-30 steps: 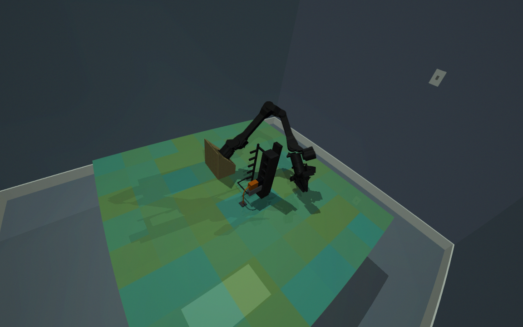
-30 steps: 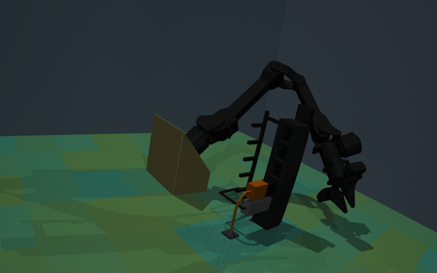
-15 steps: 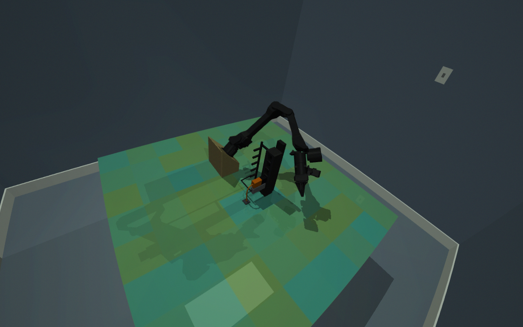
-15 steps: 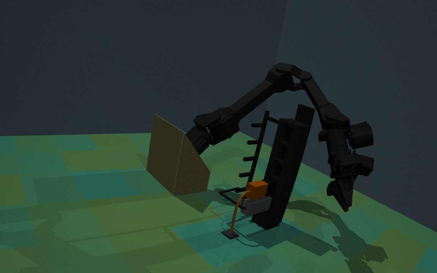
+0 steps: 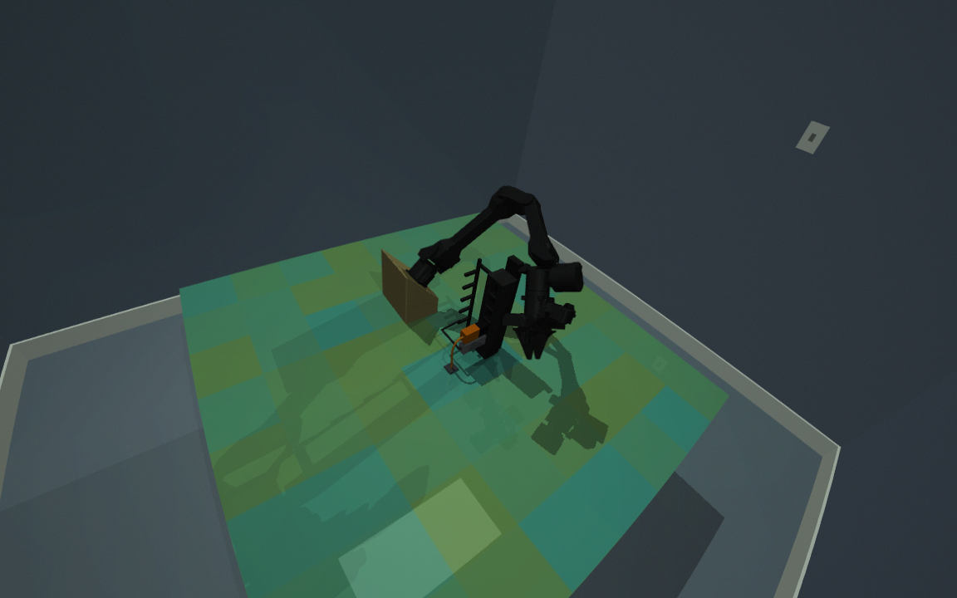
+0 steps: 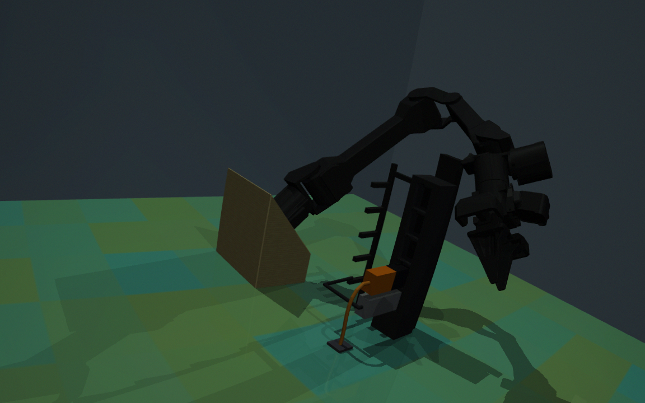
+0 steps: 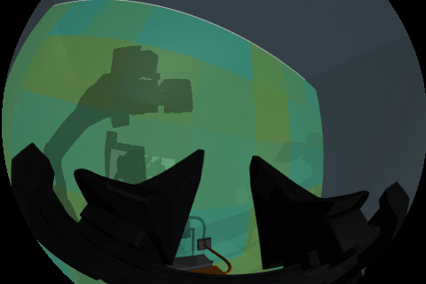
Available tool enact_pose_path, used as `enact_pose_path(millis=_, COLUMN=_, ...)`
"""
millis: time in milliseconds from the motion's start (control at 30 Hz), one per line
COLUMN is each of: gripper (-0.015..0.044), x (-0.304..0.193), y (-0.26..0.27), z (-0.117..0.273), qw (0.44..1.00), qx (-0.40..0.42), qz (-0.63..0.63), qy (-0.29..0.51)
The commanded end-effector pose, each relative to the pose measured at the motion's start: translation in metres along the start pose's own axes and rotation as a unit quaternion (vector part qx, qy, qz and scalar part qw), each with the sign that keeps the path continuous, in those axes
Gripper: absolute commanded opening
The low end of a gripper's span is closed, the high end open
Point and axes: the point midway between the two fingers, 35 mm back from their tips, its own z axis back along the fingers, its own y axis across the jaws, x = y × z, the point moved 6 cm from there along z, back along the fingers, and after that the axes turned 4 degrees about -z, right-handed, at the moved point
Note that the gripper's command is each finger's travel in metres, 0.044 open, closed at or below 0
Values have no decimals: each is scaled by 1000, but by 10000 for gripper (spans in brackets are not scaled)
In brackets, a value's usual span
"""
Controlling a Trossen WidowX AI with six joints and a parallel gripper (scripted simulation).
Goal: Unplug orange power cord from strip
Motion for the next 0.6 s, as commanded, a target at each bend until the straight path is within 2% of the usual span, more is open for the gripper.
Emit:
enact_pose_path(millis=0, gripper=160, x=-8, y=-25, z=-1, qw=996, qx=-3, qz=-84, qy=37)
enact_pose_path(millis=133, gripper=160, x=-31, y=-46, z=-7, qw=978, qx=-9, qz=-182, qy=99)
enact_pose_path(millis=233, gripper=160, x=-63, y=-72, z=-9, qw=929, qx=-21, qz=-322, qy=181)
enact_pose_path(millis=333, gripper=160, x=-95, y=-92, z=-6, qw=849, qx=-37, qz=-460, qy=258)
enact_pose_path(millis=500, gripper=160, x=-138, y=-112, z=7, qw=664, qx=-67, qz=-652, qy=360)
enact_pose_path(millis=567, gripper=160, x=-143, y=-113, z=9, qw=634, qx=-71, qz=-675, qy=372)
